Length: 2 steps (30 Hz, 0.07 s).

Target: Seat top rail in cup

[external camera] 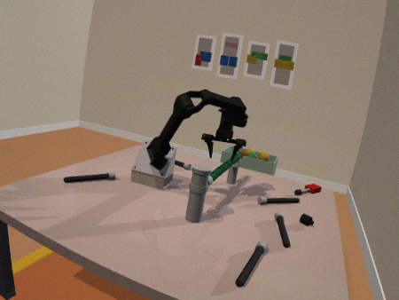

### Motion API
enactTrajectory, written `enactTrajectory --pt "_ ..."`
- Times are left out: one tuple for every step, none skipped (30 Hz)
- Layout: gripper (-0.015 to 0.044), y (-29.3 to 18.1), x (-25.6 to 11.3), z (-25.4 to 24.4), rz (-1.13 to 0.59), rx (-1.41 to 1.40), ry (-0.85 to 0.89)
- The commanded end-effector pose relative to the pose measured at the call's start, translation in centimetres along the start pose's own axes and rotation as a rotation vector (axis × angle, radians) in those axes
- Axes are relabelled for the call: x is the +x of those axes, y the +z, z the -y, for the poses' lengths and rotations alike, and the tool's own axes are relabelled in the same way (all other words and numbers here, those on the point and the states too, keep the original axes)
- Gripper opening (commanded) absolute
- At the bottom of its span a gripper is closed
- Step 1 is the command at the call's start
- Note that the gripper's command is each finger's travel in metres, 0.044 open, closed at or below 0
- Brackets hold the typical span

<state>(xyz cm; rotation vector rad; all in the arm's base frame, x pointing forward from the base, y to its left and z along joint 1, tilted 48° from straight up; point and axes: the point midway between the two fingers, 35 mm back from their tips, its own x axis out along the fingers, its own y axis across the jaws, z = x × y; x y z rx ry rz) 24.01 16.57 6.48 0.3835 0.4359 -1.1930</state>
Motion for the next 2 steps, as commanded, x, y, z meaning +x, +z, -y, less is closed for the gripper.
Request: enactTrajectory --pt "0.0440 0.03 -0.04 0.05 -0.001 -0.005 -0.003" --pt "0.0440 0.03 -0.04 0.05 -0.001 -0.005 -0.003"
